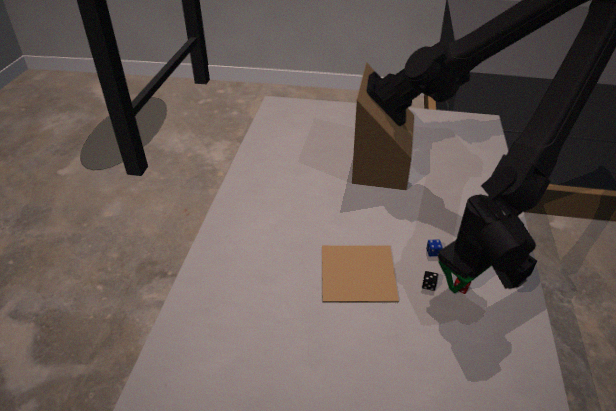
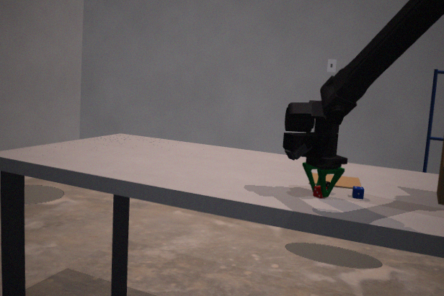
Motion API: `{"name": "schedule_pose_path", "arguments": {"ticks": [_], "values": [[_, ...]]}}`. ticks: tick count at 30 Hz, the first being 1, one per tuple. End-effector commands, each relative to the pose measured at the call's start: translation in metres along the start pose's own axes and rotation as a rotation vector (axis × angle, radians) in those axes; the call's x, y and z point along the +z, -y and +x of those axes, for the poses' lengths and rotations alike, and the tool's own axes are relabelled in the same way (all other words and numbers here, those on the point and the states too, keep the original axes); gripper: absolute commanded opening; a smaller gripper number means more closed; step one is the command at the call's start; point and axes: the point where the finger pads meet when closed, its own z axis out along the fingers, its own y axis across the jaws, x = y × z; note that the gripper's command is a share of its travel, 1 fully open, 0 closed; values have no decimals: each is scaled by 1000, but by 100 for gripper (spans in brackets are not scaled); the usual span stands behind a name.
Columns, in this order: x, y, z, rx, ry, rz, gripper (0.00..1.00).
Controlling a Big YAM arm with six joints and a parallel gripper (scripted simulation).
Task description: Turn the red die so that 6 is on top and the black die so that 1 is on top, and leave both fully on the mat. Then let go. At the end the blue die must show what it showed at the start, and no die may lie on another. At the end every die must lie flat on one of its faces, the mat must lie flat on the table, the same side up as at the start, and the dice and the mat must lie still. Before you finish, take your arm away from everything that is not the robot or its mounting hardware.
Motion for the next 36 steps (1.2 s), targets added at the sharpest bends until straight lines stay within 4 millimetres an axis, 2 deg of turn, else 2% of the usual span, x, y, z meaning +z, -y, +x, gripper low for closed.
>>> {"name": "schedule_pose_path", "arguments": {"ticks": [1,32,33,36], "values": [[-10,4,-11,2,32,20,40],[-10,4,-11,2,32,20,40],[-10,4,-11,2,32,20,20],[-10,4,-11,2,32,19,20]]}}
